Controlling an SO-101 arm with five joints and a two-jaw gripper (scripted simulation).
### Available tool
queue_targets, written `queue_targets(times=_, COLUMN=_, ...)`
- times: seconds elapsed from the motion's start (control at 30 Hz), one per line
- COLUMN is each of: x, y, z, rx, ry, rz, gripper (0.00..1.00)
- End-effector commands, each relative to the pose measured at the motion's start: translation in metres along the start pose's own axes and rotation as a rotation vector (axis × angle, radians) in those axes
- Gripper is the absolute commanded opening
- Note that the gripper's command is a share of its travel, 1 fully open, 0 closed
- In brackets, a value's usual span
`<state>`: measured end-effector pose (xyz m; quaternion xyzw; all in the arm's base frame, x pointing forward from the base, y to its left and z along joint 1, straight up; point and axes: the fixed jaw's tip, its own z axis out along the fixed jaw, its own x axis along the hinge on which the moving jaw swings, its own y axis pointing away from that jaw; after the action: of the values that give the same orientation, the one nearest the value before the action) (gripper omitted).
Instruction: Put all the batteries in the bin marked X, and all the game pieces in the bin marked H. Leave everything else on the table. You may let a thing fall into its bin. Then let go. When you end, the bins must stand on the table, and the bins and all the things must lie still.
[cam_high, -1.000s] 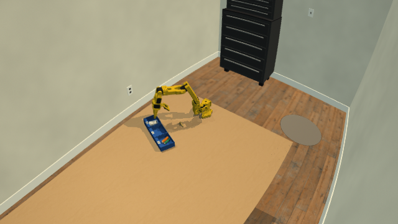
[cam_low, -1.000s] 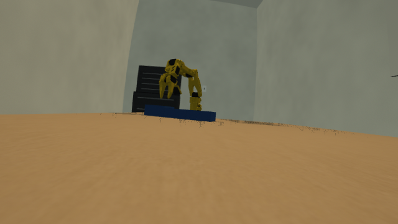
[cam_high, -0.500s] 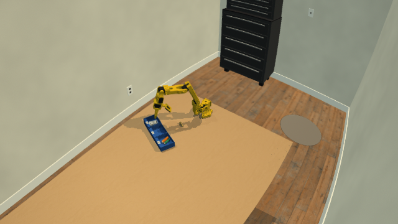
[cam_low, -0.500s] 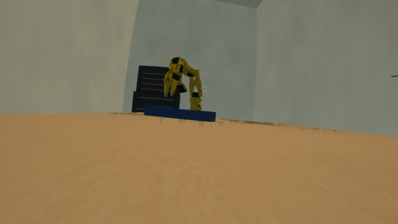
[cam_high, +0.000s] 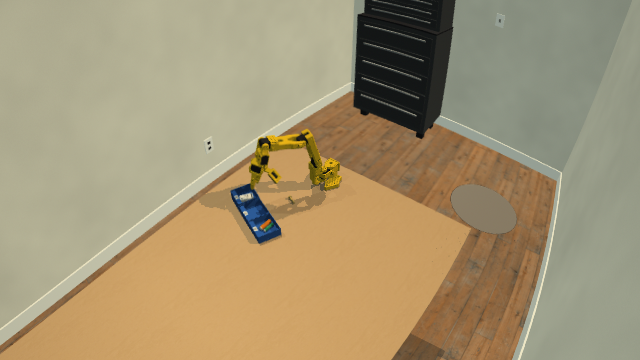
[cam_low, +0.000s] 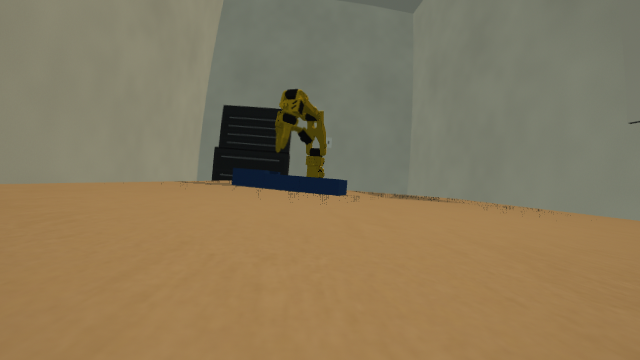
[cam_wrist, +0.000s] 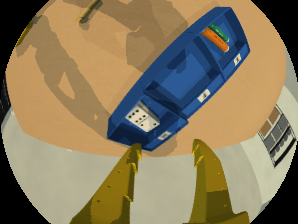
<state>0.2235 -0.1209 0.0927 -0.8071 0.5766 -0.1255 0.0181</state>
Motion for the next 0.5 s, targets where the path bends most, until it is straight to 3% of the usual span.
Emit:
queue_targets(times=0.0, x=-0.007, y=-0.006, z=-0.019, rx=0.061, ry=0.039, rz=0.123, gripper=0.23)
queue_targets(times=0.47, x=-0.038, y=-0.008, z=-0.032, rx=0.074, ry=-0.003, rz=0.538, gripper=0.23)
